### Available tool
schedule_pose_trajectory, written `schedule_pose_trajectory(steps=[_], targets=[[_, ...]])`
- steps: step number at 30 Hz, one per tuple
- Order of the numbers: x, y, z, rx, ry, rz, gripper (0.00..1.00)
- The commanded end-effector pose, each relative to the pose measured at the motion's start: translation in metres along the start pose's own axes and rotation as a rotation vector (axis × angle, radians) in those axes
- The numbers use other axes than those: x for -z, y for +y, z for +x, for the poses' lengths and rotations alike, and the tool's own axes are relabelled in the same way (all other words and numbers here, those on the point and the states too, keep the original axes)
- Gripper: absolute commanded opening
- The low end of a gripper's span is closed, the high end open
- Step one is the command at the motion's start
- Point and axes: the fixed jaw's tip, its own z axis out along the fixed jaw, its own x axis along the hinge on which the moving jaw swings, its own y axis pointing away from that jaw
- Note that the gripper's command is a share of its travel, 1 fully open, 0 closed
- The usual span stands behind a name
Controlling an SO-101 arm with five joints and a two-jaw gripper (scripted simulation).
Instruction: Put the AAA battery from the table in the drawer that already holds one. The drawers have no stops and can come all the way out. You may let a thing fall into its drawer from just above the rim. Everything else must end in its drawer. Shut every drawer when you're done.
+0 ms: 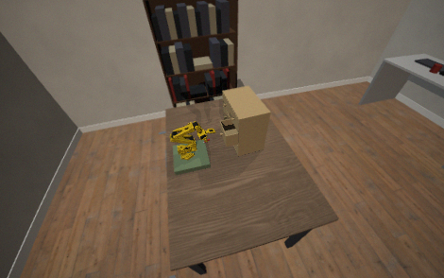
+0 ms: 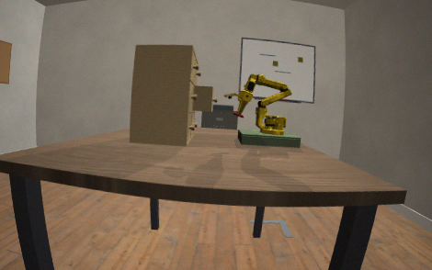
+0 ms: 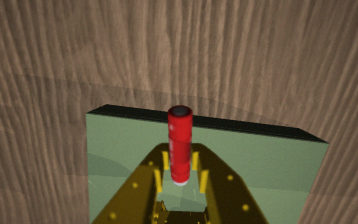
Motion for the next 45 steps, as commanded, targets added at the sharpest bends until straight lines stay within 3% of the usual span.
schedule_pose_trajectory(steps=[1,5,17,22,34,39,45], targets=[[0.0,-0.001,0.002,-0.002,0.004,0.001,0.0],[0.0,-0.001,0.002,-0.002,0.004,0.001,0.0],[0.047,-0.001,-0.013,-0.004,-0.301,0.007,0.0],[0.047,-0.001,-0.013,-0.004,-0.301,0.007,0.0],[0.093,-0.001,-0.028,-0.008,-0.607,0.012,0.0],[0.093,-0.001,-0.028,-0.008,-0.607,0.012,0.0],[0.115,-0.001,-0.037,-0.01,-0.759,0.013,0.0]])
